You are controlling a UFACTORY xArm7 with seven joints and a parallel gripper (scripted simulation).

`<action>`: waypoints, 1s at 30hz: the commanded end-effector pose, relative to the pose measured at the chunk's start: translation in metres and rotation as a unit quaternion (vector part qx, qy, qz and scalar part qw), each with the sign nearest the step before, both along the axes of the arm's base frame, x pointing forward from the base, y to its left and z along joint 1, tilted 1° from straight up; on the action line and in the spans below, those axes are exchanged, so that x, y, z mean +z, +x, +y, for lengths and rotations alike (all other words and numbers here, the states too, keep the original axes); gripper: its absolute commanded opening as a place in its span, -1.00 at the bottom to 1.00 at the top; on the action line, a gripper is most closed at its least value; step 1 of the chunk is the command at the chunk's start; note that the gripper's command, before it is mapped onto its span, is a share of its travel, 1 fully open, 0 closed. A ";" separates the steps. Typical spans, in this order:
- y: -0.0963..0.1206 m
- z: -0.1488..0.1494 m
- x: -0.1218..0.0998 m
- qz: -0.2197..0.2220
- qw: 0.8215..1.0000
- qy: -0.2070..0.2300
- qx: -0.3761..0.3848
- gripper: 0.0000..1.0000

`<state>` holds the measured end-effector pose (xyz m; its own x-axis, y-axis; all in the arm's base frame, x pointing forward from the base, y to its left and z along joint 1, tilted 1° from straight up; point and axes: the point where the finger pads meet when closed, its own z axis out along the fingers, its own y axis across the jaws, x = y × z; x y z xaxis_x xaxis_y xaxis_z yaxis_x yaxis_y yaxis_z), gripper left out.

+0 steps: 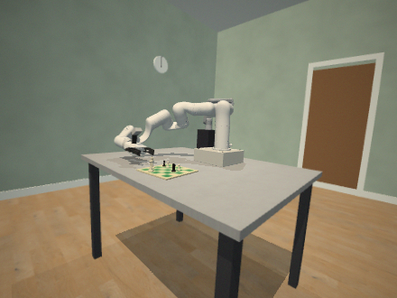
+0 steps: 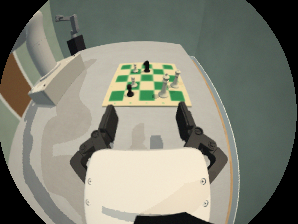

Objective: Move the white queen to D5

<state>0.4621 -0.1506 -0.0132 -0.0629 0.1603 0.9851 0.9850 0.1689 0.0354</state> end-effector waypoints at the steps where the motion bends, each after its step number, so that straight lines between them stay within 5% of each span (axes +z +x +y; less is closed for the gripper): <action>1: 0.001 -0.001 0.006 -0.002 1.000 -0.001 0.000 1.00; 14: 0.003 0.000 0.081 -0.002 1.000 -0.001 0.000 1.00; 23: 0.004 0.002 0.087 0.002 1.000 -0.006 0.002 1.00; 25: 0.009 0.012 0.085 0.016 0.999 -0.041 0.011 1.00; 30: 0.027 0.059 0.075 0.059 0.972 -0.223 0.043 1.00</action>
